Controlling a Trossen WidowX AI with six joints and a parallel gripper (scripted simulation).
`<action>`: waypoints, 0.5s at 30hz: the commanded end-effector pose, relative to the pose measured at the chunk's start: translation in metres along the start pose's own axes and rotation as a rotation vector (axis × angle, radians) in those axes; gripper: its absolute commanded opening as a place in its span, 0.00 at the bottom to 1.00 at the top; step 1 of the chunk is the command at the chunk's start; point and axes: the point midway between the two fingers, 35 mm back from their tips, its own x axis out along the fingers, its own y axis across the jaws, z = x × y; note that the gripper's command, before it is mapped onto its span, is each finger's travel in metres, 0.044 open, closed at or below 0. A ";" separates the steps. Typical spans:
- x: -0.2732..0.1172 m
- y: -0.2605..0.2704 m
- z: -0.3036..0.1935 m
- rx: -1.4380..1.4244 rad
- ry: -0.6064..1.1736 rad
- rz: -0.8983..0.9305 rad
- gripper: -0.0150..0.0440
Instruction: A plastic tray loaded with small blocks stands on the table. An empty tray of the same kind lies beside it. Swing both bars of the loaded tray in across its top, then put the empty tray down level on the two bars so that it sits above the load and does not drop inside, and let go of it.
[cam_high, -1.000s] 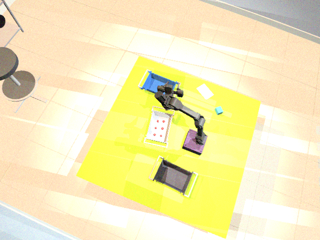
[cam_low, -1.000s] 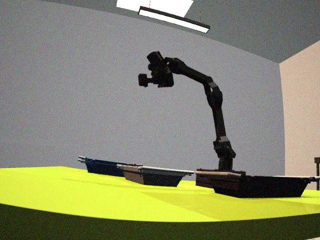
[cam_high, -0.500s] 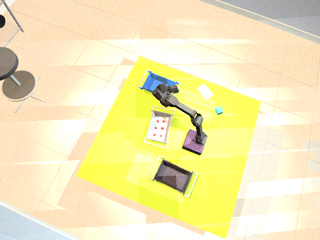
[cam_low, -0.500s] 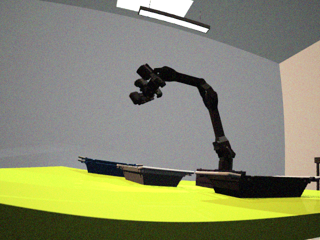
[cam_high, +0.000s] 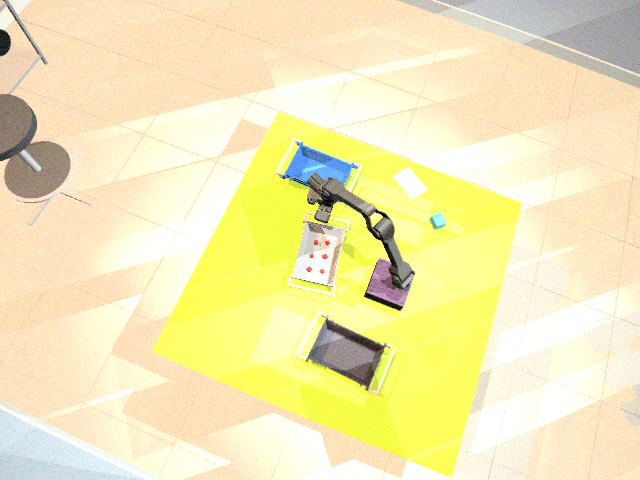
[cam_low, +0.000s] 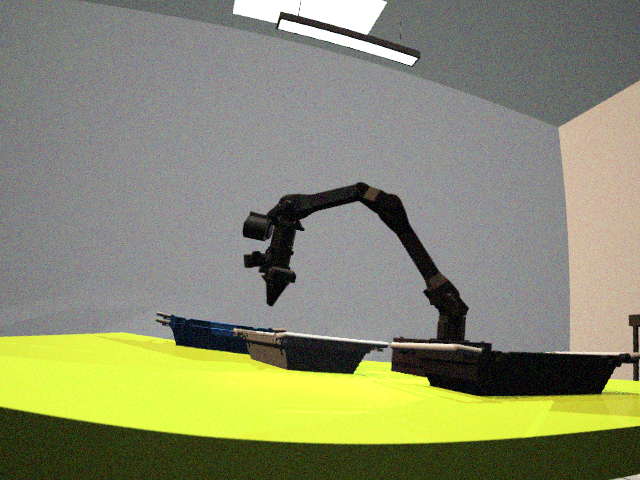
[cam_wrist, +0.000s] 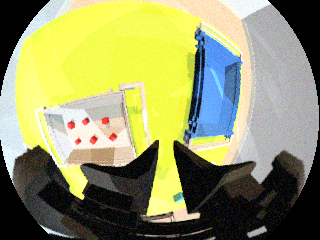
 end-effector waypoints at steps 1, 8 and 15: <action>0.032 0.019 -0.014 -0.111 0.027 0.203 0.41; 0.035 0.020 -0.015 -0.118 0.027 0.216 0.41; 0.060 0.025 -0.015 -0.118 0.027 0.216 0.41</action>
